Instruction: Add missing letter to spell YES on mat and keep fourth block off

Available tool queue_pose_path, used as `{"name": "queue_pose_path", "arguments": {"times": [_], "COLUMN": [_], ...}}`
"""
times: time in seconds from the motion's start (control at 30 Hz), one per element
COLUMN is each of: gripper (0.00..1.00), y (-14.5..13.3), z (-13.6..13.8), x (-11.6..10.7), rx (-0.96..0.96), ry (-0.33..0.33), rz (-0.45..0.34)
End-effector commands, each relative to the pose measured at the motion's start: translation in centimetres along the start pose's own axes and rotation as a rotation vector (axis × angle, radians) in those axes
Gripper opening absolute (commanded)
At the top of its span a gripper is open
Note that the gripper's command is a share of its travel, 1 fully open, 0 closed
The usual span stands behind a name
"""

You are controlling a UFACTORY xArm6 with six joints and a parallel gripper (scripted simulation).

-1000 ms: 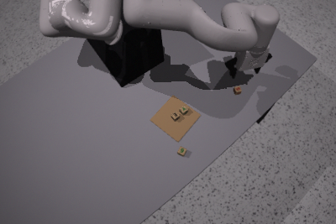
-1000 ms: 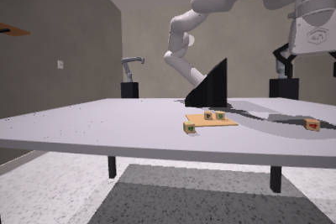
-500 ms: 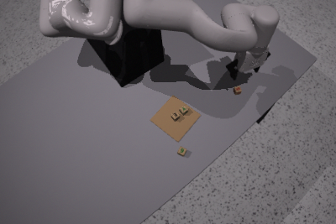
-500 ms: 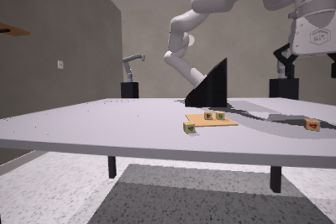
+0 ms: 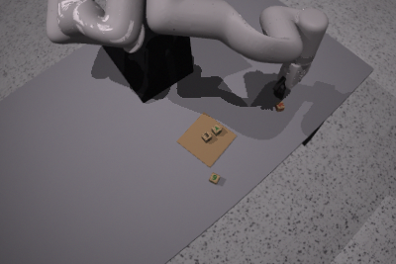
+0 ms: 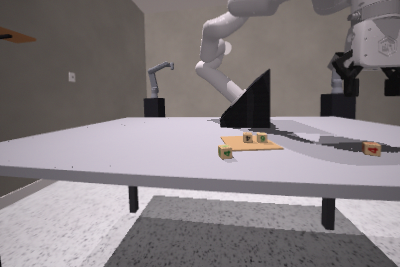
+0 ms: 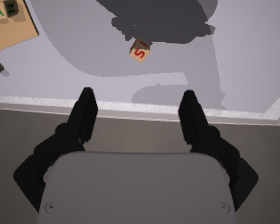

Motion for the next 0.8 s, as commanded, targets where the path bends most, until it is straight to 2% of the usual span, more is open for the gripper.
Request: {"name": "queue_pose_path", "arguments": {"times": [0.0,0.43,0.5,0.53,0.77], "gripper": [1.0,1.0,1.0,1.0,1.0], "y": [-0.16,-0.2,-0.2,-0.21,-0.23], "z": [0.01,0.02,0.02,0.03,0.03], "x": [-0.06,0.52,0.52,0.64,0.93], "rx": [-0.137,-0.503,-0.503,-0.583,-0.771], "ry": [-0.003,-0.003,-0.003,-0.003,-0.003], "rz": [0.001,0.001,0.001,0.0,0.0]}}
Point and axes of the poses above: the point where the finger pads meet when closed, its own x axis out along the fingers, its own z axis across the jaws, y = z × x, the point moved 5 cm from there along -x, back along the fingers
